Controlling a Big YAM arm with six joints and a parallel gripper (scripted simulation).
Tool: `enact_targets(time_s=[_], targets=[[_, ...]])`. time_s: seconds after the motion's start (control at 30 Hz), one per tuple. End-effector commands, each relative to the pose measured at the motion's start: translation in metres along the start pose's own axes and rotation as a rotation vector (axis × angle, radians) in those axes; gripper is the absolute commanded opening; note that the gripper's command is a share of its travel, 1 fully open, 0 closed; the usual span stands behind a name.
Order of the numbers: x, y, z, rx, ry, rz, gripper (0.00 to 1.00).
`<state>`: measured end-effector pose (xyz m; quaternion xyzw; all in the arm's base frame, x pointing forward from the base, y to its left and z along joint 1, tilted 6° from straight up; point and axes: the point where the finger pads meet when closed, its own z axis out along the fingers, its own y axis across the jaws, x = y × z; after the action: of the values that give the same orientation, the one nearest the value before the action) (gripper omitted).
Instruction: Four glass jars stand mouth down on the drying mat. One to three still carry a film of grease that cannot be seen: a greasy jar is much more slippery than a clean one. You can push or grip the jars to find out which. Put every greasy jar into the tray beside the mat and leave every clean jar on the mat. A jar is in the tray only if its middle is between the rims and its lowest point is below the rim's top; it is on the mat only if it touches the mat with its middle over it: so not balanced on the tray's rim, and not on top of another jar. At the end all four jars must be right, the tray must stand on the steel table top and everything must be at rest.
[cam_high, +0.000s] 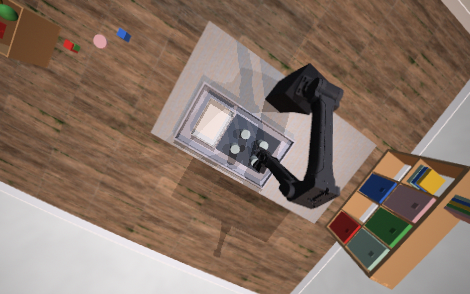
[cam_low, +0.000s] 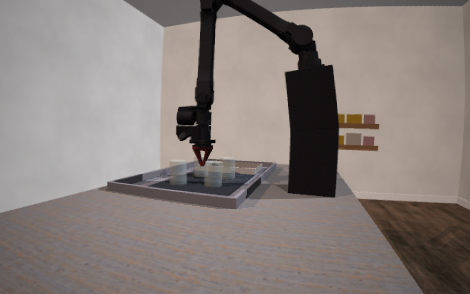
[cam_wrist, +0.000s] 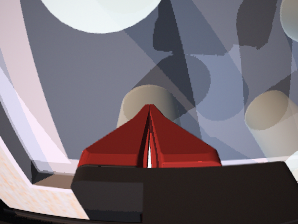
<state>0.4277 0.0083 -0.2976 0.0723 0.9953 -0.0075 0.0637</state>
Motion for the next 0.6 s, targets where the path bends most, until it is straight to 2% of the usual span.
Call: enact_targets(time_s=[0.0, 0.57], targets=[[0.0135, 0.0009, -0.0017, 0.006, 0.018, 0.004, 0.00], [0.0155, 0.0009, -0.0017, 0.006, 0.018, 0.004, 0.00]])
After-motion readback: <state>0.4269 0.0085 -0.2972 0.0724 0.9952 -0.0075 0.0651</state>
